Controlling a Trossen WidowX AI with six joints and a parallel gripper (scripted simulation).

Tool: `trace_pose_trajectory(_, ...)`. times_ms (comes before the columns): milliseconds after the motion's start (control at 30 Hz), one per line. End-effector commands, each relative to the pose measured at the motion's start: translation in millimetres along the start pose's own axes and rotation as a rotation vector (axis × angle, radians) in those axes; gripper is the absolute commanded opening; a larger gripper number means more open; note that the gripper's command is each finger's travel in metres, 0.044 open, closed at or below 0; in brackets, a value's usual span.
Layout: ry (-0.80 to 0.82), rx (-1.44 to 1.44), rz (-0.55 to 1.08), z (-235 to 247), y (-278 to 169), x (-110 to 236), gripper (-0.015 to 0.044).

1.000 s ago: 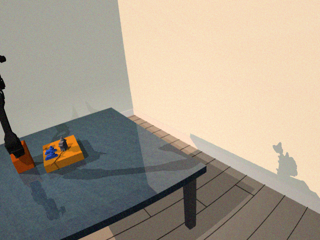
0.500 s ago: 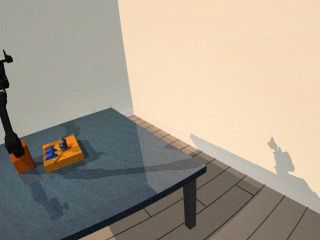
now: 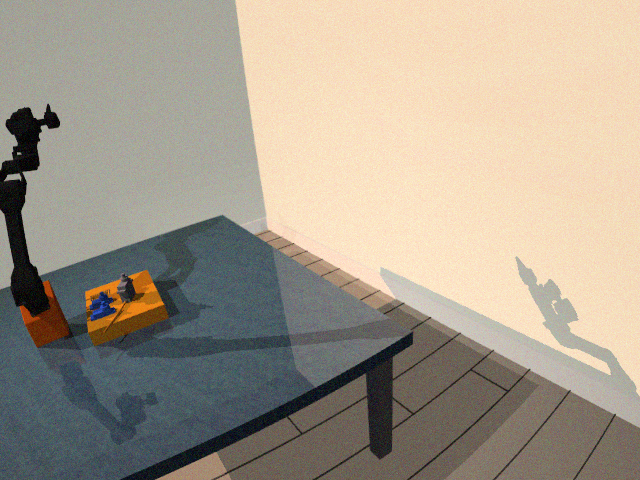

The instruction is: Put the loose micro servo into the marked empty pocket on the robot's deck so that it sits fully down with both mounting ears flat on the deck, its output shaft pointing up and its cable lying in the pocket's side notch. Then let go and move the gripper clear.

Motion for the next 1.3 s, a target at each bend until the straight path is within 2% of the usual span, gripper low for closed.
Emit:
trace_pose_trajectory(0,-0.084,0.038,0.102,-34,-2,4,0.044)
trace_pose_trajectory(300,-0.25,0.103,0.359,-104,-16,25,0.044)
trace_pose_trajectory(567,-0.386,0.153,0.597,-161,-26,57,0.044)
trace_pose_trajectory(900,-0.529,0.19,0.905,-220,-31,116,0.044)
trace_pose_trajectory(1267,-0.645,0.214,1.269,-269,-29,196,0.044)
Point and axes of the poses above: the point midway between the two fingers, 35 mm back from their tips, its own x axis back along the fingers, its own z axis across the jaws, y = z × x, the point moved 9 cm from there along x, back along the fingers, and after that the axes turned 6 degrees about -x, right-handed, at the moved point
